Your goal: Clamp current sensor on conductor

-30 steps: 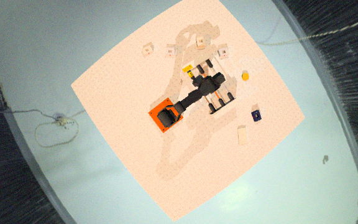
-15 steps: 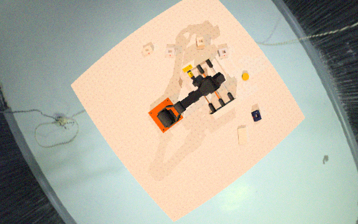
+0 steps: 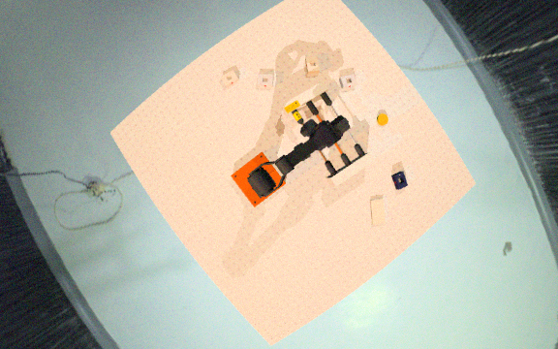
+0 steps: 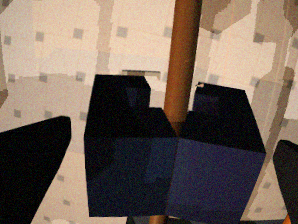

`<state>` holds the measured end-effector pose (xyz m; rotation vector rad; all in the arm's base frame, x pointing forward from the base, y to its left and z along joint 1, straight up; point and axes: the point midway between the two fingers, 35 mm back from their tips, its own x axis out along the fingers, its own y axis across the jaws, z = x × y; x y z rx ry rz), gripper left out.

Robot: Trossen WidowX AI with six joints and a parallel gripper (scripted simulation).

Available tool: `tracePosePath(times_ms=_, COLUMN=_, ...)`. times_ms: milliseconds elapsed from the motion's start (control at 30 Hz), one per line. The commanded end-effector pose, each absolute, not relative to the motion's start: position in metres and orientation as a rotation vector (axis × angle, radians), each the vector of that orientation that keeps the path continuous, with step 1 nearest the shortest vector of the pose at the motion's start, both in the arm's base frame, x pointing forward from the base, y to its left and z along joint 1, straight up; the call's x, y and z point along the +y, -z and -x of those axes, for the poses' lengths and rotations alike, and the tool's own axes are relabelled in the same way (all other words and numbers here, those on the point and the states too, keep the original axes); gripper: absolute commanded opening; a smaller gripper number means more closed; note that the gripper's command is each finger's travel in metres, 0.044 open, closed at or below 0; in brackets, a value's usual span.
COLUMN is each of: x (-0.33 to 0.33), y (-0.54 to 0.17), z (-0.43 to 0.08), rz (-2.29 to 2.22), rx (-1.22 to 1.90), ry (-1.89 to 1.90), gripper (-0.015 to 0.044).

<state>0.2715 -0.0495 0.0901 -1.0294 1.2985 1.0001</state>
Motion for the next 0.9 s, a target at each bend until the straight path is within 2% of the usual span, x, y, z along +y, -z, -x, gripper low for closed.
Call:
tracePosePath(times_ms=0, x=-0.049, y=-0.082, z=-0.269, rz=1.023, rx=1.303, ry=-1.013, gripper=0.0440)
tracePosePath(times_ms=667, x=-0.048, y=-0.059, z=-0.269, rz=1.023, rx=1.303, ry=-1.013, gripper=0.0440)
tracePosePath(times_ms=867, x=-0.049, y=-0.063, z=-0.271, rz=1.028, rx=1.299, ry=-1.001, gripper=0.0400)
